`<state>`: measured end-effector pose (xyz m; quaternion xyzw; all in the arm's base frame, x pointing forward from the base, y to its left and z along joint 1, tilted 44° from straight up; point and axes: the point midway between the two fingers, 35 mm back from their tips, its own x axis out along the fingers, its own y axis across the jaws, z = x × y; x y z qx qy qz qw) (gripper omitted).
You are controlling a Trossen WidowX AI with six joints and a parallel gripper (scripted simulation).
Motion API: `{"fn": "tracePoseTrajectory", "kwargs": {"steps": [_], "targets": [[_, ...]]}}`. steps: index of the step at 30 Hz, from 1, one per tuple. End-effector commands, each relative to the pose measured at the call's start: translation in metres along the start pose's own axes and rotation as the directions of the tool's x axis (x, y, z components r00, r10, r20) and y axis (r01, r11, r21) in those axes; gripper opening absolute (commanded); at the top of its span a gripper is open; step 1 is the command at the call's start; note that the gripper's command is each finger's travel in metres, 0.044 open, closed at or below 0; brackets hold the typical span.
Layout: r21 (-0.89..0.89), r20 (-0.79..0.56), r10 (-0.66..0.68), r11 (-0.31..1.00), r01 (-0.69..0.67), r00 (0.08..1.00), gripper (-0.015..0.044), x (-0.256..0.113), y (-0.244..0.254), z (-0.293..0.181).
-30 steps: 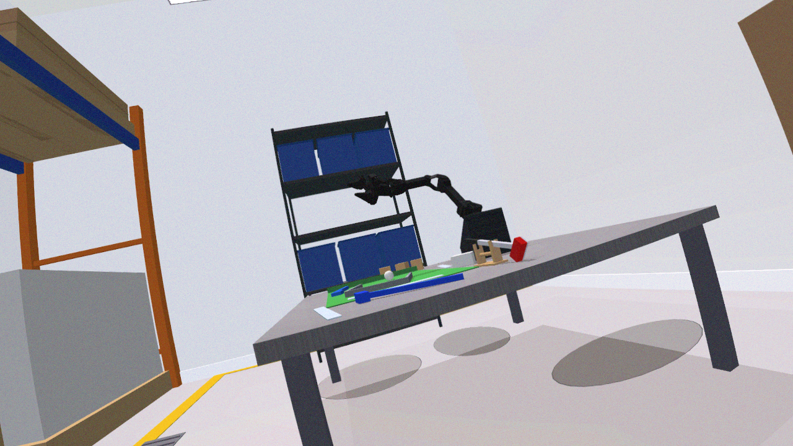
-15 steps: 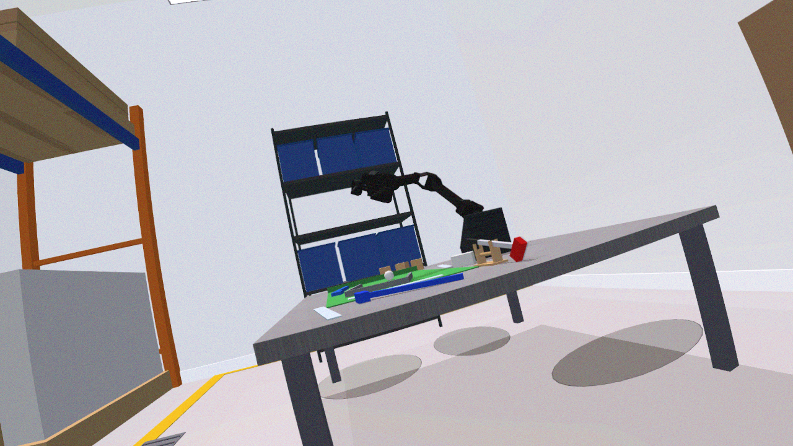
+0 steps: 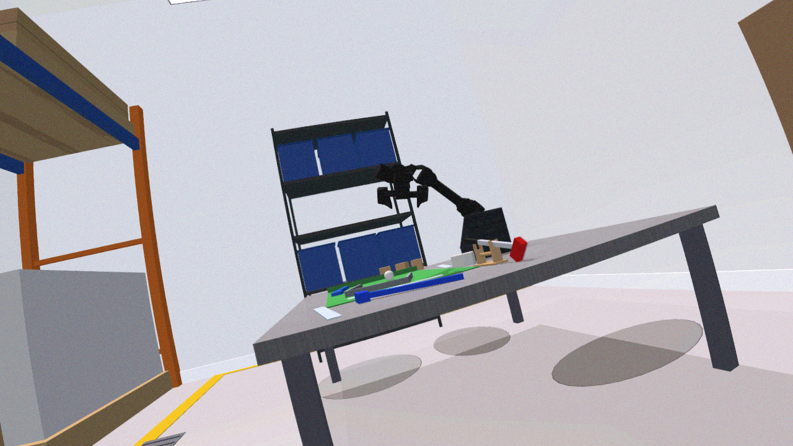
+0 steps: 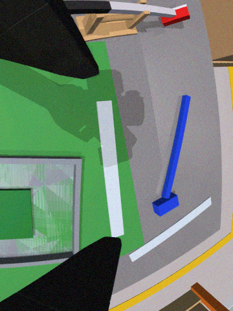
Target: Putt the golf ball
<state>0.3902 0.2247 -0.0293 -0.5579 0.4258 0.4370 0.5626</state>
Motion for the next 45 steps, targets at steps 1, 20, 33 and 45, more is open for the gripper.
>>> {"fn": "tracePoseTrajectory", "kwargs": {"steps": [1,20,33,45], "targets": [[-0.007,-0.178,0.132,0.991,-0.136,0.975,0.044,0.039,0.061,0.004],[-0.049,-0.639,0.202,0.952,-0.302,0.742,0.044,0.092,0.196,-0.027],[-0.049,-0.64,0.201,0.952,-0.301,0.741,0.044,0.109,0.201,-0.043],[-0.049,-0.641,0.201,0.952,-0.301,0.741,0.044,0.124,0.205,-0.059]]}}
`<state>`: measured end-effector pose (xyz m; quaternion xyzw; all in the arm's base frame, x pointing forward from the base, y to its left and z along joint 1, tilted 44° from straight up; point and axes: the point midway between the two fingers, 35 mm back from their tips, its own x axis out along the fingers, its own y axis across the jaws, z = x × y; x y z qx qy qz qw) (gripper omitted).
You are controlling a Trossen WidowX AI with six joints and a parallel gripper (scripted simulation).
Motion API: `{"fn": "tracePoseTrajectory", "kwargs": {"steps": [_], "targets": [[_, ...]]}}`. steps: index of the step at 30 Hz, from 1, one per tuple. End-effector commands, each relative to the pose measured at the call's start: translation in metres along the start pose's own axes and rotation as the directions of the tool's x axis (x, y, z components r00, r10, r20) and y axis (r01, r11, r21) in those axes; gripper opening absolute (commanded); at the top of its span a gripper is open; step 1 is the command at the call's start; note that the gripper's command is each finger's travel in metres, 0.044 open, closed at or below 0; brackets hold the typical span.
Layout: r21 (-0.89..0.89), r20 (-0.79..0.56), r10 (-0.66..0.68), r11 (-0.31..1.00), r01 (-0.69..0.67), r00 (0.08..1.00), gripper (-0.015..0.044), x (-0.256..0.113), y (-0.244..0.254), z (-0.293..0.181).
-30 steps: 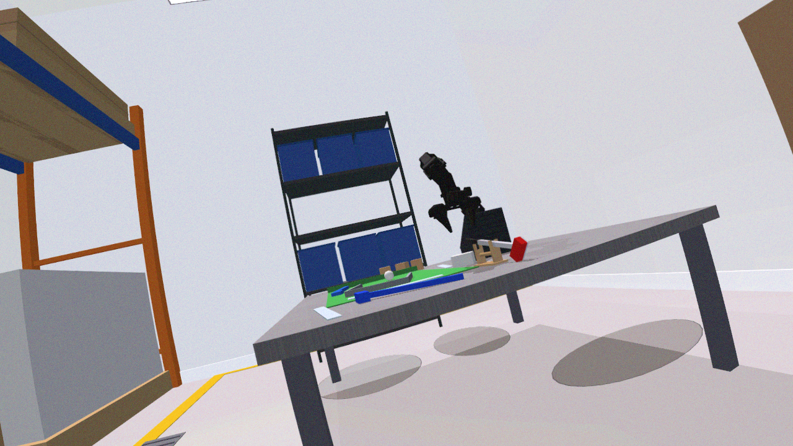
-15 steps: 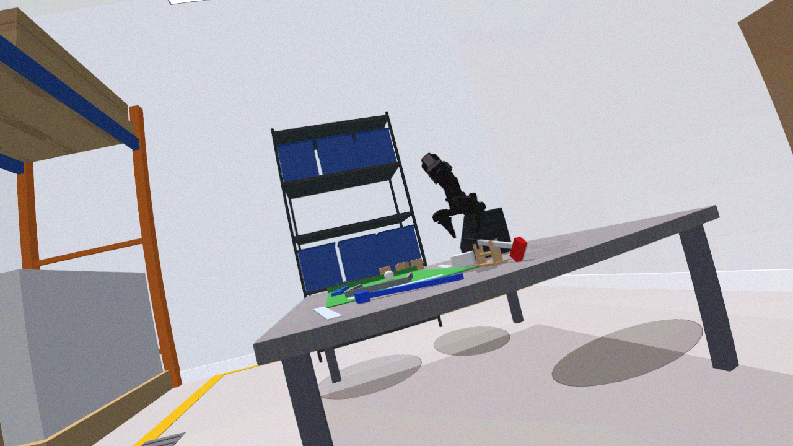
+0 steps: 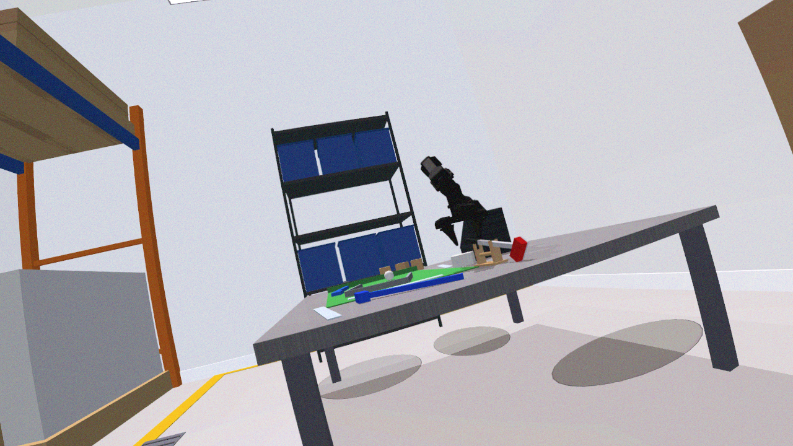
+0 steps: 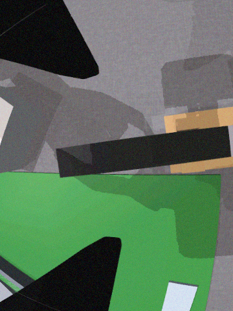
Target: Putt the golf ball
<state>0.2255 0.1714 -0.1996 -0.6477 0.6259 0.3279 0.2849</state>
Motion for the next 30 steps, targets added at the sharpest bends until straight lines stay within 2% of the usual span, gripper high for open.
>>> {"fn": "tracePoseTrajectory", "kwargs": {"steps": [1,16,25,30], "targets": [[-0.006,-0.007,0.001,1.0,-0.001,1.0,0.044,0.005,0.001,-0.001],[-0.006,-0.008,0.001,1.0,-0.001,1.0,0.044,0.027,0.001,-0.003],[-0.006,-0.008,0.001,1.0,-0.001,1.0,0.044,0.028,0.001,-0.003],[0.001,-0.001,-0.001,1.0,0.001,1.0,0.0309,0.025,0.0,-0.002]]}}
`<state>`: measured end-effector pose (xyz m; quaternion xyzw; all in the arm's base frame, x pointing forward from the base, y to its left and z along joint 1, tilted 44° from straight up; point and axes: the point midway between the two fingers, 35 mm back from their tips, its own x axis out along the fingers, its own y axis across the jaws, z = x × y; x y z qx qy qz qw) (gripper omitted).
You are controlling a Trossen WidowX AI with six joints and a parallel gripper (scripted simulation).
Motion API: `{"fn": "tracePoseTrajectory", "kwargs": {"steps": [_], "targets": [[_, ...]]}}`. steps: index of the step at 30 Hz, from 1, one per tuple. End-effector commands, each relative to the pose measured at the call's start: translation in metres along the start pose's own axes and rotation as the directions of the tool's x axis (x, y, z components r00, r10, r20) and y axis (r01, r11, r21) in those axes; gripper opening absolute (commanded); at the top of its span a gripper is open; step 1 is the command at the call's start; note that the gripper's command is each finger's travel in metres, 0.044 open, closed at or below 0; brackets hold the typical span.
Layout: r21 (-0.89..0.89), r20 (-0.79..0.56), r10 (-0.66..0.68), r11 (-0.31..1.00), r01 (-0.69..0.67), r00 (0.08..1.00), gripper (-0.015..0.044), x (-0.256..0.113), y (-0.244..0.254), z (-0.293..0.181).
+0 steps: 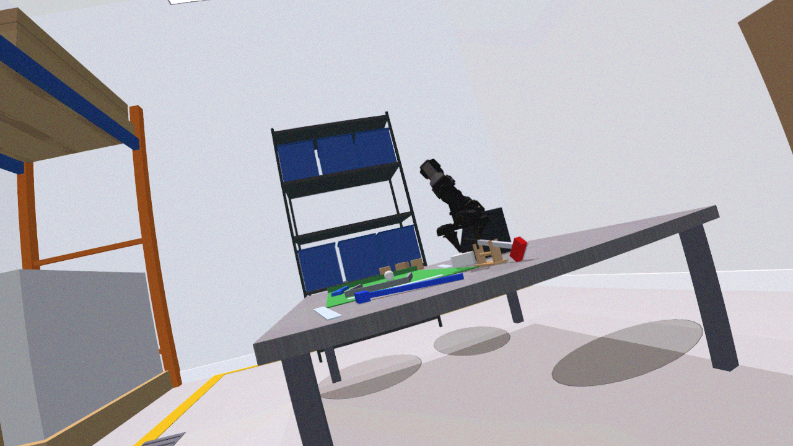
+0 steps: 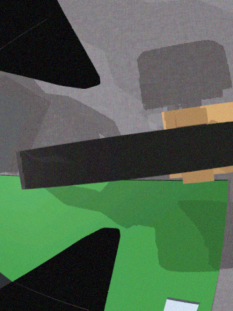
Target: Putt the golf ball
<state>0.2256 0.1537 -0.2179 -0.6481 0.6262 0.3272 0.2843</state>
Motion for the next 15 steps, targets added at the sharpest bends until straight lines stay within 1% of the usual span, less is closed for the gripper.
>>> {"fn": "tracePoseTrajectory", "kwargs": {"steps": [1,11,15], "targets": [[0.001,0.001,-0.001,1.0,0.001,1.0,0.0282,-0.0005,-0.0003,0.0001],[0.001,0.001,-0.001,1.0,0.001,1.0,0.002,-0.0005,-0.0003,0.0001],[0.001,0.001,-0.001,1.0,0.001,1.0,0.0,-0.0005,-0.0003,0.0001]]}}
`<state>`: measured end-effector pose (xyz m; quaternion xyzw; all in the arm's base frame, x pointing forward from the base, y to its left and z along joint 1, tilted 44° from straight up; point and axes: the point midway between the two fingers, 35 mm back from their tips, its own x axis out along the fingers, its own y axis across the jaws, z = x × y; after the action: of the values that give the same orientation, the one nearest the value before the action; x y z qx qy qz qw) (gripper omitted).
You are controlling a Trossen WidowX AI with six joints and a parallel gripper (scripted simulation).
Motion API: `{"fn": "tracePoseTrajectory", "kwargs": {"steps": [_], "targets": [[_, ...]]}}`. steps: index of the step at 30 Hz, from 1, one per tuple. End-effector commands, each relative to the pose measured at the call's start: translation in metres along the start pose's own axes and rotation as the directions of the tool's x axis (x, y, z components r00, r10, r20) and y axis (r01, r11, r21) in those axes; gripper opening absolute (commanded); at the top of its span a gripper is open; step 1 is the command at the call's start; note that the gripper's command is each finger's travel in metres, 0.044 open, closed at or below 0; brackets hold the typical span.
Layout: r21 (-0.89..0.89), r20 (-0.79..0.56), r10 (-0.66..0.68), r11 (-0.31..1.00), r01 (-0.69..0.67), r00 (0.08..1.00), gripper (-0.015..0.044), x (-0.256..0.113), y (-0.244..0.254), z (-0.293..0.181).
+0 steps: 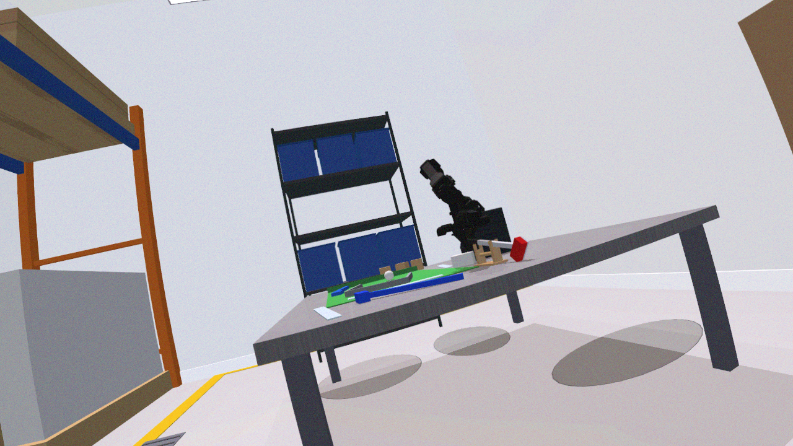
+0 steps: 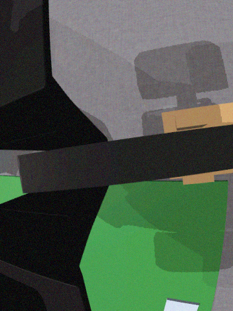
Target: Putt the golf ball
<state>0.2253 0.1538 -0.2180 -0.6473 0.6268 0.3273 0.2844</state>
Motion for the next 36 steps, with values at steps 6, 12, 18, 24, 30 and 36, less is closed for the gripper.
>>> {"fn": "tracePoseTrajectory", "kwargs": {"steps": [6,12,18,24,30,36], "targets": [[0.0,0.002,-0.002,1.0,0.002,1.0,0.0,-0.013,-0.002,0.002],[-0.001,0.004,0.0,1.0,0.0,1.0,0.0,-0.061,-0.003,0.008],[-0.002,0.004,0.002,1.0,-0.002,1.0,0.0,-0.101,0.001,0.008],[-0.004,-0.005,0.0,1.0,0.0,1.0,0.0,-0.092,0.0,0.007],[0.155,0.002,0.011,0.988,-0.011,1.0,0.0,-0.109,-0.015,-0.023],[0.329,0.009,0.023,0.944,-0.024,1.0,0.0,-0.125,-0.029,-0.058]]}}
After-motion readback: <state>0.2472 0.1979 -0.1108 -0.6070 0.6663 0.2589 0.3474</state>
